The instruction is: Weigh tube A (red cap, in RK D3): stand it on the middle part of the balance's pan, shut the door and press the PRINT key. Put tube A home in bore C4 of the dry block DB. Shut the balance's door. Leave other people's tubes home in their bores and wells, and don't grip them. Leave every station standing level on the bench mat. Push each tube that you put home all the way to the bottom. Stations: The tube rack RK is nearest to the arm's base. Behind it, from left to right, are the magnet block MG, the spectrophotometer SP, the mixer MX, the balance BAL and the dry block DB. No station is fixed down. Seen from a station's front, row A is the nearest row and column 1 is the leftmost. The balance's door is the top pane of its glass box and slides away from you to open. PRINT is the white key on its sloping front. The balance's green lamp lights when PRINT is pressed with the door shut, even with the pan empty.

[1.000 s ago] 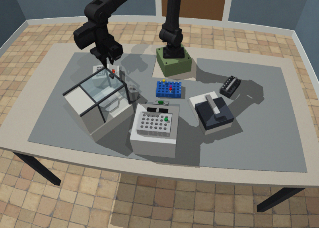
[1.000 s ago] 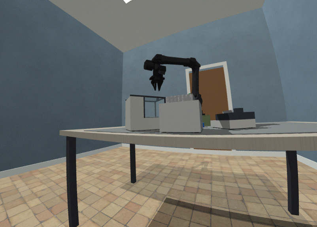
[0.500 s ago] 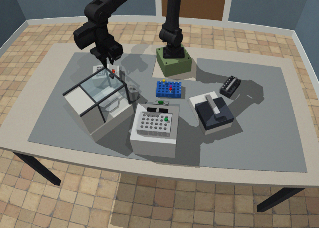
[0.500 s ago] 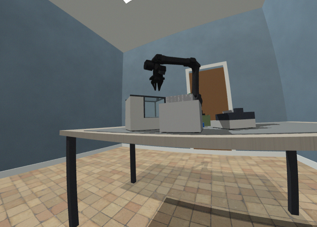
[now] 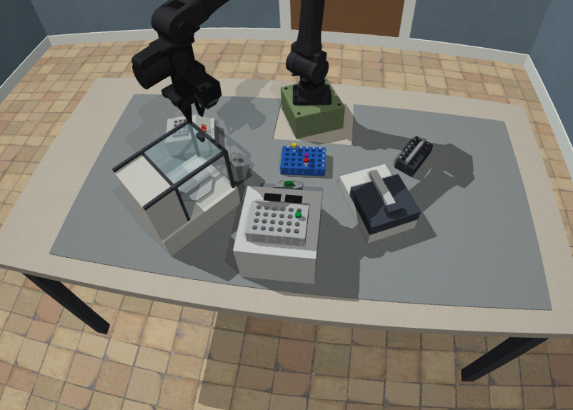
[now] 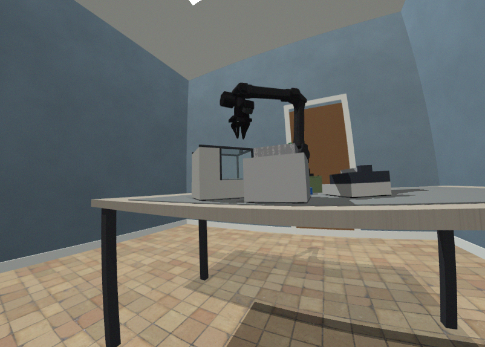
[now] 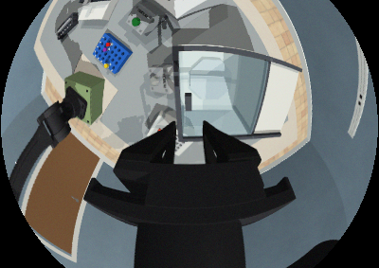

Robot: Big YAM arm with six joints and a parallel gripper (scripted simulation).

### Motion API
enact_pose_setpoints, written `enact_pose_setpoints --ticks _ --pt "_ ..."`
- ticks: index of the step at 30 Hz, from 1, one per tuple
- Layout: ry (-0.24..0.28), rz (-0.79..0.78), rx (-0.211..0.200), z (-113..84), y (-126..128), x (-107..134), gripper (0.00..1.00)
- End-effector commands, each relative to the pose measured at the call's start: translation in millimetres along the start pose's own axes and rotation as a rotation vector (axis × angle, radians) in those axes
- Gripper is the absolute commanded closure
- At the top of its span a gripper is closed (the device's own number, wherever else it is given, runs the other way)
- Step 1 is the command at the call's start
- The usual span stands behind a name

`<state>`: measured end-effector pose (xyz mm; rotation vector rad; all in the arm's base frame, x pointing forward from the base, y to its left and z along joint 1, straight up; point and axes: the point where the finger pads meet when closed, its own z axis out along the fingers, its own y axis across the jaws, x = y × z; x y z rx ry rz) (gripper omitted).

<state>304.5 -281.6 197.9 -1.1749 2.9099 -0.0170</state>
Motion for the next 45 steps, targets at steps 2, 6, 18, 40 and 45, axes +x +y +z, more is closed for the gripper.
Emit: enact_pose_setpoints --ticks 2,6,18,40,45 --pt "-0.002 -0.009 0.027 -12.8 -8.7 -0.7 0.70" --pt "-0.002 -0.009 0.027 -12.8 -8.7 -0.7 0.70" --pt "0.000 -0.017 -0.009 20.5 -3.0 -0.9 0.70" --pt "0.000 -0.017 -0.009 53.9 -2.2 -0.7 0.70" --pt "-0.003 -0.016 0.034 43.1 -18.2 -1.6 0.70"
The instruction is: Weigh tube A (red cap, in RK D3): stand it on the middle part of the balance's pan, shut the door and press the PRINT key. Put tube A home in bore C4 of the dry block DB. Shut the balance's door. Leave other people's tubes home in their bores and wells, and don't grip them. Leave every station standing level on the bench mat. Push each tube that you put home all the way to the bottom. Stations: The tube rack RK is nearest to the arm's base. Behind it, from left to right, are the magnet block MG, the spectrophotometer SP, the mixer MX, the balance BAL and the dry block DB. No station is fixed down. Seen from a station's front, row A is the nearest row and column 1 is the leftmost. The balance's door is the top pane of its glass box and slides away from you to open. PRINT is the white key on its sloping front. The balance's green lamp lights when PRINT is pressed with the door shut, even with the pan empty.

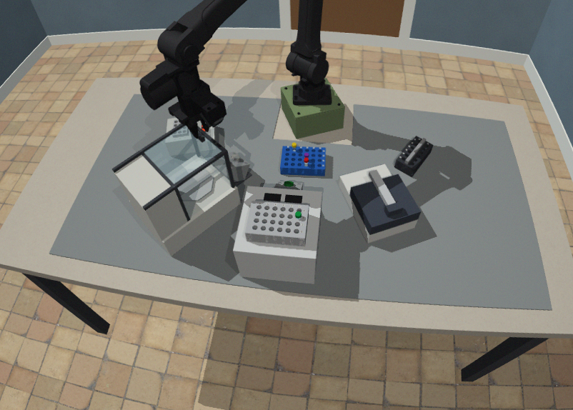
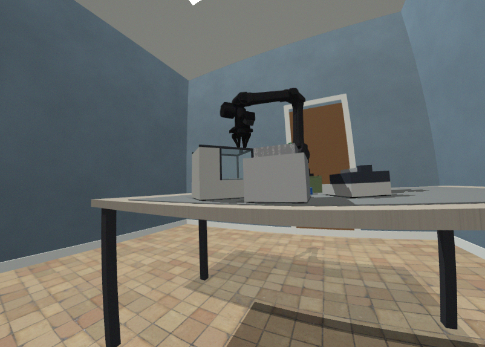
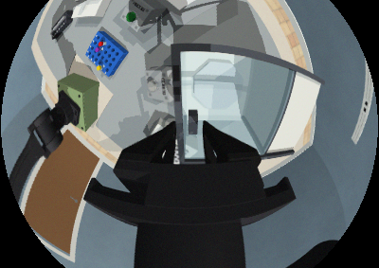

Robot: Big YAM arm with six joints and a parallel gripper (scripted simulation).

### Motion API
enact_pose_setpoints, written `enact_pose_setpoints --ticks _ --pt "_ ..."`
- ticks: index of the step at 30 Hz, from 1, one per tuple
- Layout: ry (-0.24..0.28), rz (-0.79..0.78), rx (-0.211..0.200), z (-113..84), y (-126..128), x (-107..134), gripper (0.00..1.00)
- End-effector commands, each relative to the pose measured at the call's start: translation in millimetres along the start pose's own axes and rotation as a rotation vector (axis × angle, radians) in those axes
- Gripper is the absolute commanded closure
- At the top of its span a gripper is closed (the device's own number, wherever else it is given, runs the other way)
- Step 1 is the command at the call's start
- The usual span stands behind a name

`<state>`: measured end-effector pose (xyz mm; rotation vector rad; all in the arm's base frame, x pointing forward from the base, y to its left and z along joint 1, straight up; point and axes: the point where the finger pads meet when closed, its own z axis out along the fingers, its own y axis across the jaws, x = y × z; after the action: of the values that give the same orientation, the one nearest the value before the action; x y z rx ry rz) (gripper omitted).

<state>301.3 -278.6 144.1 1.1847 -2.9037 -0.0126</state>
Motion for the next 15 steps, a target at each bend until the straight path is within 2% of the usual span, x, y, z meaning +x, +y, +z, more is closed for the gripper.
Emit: enact_pose_setpoints --ticks 1,2,5,7,9,10,15 --pt "-0.002 -0.009 0.029 0.5 -13.5 -1.1 0.70" --pt "-0.001 -0.009 0.012 8.3 -7.3 -0.8 0.70" --pt "-0.001 -0.009 0.012 12.1 -7.3 -0.7 0.70" --pt "-0.003 -0.009 0.039 2.4 -17.7 -1.1 0.70" --pt "-0.003 -0.008 0.040 2.0 -18.1 -1.1 0.70" --pt "-0.003 -0.002 0.046 -5.2 -15.0 -0.8 0.70" --pt "-0.003 -0.002 0.046 -5.2 -15.0 -0.8 0.70"
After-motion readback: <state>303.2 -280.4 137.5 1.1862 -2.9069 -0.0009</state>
